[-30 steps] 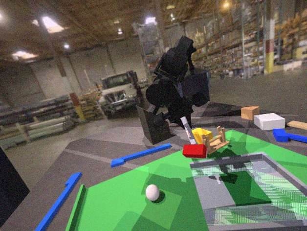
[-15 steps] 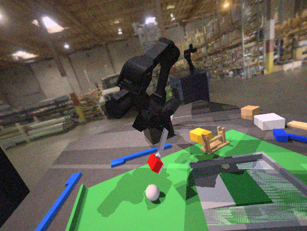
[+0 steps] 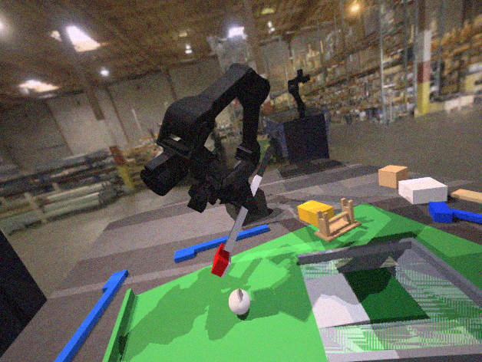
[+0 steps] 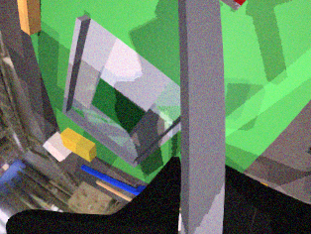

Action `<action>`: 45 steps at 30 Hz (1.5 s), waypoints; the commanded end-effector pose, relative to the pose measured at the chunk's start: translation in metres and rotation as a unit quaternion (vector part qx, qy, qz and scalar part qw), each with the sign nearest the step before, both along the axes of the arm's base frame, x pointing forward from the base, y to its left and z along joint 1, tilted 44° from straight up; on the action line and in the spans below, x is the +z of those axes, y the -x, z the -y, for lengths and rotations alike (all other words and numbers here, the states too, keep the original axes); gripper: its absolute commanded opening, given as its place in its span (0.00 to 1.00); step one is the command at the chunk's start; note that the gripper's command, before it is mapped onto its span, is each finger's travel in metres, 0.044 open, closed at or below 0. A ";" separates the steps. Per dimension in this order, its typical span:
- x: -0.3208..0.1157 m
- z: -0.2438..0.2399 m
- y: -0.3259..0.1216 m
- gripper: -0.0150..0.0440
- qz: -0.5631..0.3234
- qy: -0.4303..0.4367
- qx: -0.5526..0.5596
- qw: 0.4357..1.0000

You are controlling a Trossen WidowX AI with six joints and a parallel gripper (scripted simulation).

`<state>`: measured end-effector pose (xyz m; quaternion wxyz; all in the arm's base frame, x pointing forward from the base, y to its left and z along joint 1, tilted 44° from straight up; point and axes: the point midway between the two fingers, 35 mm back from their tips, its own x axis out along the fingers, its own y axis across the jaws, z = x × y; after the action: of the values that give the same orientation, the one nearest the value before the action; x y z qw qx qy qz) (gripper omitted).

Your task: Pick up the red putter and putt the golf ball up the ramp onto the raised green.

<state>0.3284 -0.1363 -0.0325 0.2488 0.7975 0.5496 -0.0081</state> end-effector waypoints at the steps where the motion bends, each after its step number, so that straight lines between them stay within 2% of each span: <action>1: -0.013 0.000 0.002 0.25 -0.002 -0.004 -0.006 1.000; 7: -0.047 -0.005 0.011 0.25 -0.002 -0.004 -0.006 1.000; 36: -0.084 -0.010 0.020 0.25 -0.002 -0.003 -0.006 1.000; 45: -0.082 -0.010 0.019 0.25 -0.004 -0.006 -0.008 1.000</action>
<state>0.3091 -0.1267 -0.1145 0.2411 0.8034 0.5444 -0.0101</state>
